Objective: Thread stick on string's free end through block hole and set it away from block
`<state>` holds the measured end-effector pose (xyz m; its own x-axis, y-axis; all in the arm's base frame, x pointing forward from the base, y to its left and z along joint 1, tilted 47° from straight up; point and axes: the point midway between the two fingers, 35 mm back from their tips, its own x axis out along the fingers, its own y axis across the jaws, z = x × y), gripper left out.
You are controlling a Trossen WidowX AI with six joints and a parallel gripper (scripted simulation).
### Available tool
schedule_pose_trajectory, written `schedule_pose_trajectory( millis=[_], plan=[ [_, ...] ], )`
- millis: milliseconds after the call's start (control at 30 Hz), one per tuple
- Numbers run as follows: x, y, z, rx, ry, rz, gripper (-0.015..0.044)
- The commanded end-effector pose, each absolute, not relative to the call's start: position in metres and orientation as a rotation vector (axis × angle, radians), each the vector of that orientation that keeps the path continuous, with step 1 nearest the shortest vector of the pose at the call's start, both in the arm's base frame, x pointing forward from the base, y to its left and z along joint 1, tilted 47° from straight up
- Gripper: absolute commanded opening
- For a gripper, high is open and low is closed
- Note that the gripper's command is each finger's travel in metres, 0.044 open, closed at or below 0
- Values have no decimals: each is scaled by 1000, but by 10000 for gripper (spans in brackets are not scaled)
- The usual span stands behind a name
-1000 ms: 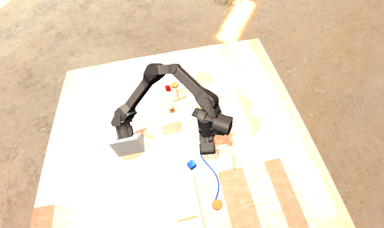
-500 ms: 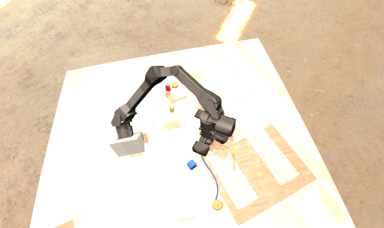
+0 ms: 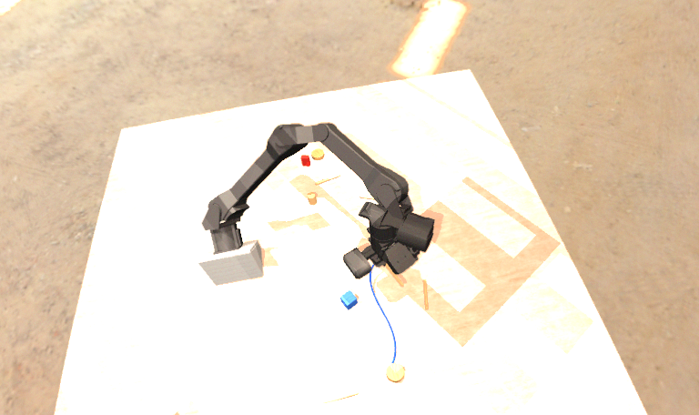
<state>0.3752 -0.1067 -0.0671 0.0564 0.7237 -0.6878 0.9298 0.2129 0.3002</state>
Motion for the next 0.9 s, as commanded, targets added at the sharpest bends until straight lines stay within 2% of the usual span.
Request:
schedule_pose_trajectory(
  millis=[0,867],
  plan=[
    [377,-108,-71,1656,1725,-462,0],
    [390,-118,-83,2237,1598,-1389,0]
  ],
)
